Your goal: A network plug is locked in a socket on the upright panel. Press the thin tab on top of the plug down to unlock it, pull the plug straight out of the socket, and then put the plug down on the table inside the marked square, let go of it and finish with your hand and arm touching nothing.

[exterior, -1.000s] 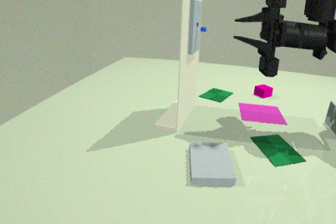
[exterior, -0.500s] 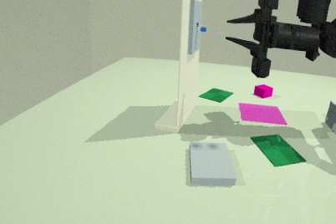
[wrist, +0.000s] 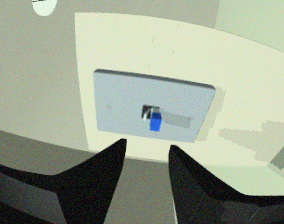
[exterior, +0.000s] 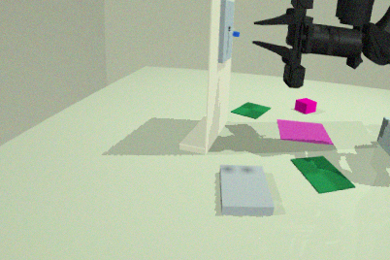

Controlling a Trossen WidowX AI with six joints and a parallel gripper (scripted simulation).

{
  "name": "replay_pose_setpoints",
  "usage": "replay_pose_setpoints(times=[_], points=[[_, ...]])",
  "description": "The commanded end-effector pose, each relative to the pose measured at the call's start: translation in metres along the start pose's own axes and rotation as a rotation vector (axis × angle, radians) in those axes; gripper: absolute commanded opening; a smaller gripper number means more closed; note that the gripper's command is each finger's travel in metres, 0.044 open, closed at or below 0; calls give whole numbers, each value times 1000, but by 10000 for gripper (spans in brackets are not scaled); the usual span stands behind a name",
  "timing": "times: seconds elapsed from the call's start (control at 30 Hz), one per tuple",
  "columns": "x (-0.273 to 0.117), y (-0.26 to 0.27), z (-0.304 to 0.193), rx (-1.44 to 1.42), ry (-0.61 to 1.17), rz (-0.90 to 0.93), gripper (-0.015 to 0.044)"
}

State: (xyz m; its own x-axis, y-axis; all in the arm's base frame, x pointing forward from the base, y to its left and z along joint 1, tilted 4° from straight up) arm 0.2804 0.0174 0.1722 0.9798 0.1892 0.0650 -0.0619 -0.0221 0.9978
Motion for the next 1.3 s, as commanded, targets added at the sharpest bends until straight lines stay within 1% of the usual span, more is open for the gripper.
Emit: replay_pose_setpoints(times=[0.0, 1.03, 1.1, 1.27], points=[[5, -1, 1, 4, 4, -5, 156], [39, -5, 10, 3, 4, -2, 156], [39, -5, 10, 3, 4, -2, 104], [39, -5, 10, 3, 4, -2, 70]])
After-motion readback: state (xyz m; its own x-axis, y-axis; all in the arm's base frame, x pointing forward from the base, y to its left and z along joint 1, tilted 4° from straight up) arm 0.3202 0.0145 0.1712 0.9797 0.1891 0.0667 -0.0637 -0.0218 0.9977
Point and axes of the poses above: the point midway between the two fingers, 35 mm back from their tips, its own x axis out along the fingers, its own y axis across the jaws, z = x × y, the point moved 5 cm from there along -x, back along the fingers, and after that the axes turned 2 degrees about -x, right-handed, at the moved point
